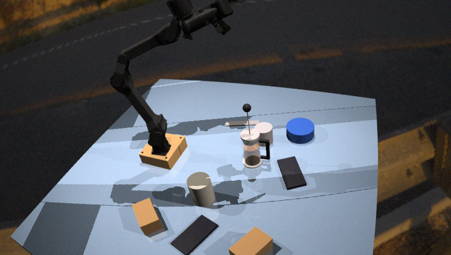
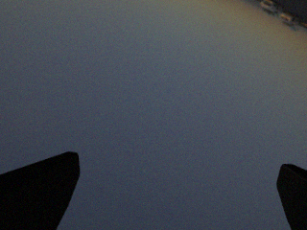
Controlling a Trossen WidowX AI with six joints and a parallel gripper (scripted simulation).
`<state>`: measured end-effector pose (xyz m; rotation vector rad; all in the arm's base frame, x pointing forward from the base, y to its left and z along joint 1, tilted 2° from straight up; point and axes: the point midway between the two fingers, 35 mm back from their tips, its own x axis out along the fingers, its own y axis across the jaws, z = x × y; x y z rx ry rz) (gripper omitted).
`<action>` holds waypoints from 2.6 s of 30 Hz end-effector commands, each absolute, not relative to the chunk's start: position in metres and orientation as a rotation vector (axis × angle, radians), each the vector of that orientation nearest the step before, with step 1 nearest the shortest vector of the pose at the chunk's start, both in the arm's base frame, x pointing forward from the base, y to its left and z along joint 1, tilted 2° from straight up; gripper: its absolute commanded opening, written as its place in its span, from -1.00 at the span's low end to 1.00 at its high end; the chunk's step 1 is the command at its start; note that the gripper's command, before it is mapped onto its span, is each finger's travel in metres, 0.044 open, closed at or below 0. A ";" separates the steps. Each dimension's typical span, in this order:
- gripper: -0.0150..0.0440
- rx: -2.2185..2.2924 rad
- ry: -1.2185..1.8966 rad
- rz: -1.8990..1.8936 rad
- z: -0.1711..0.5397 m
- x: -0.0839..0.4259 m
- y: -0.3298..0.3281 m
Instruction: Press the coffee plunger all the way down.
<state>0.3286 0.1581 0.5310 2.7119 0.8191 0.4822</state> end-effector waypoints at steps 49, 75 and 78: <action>1.00 -0.061 0.514 0.104 0.257 0.305 0.043; 1.00 -0.063 0.512 0.112 0.227 0.321 0.047; 1.00 -0.063 0.512 0.112 0.224 0.325 0.048</action>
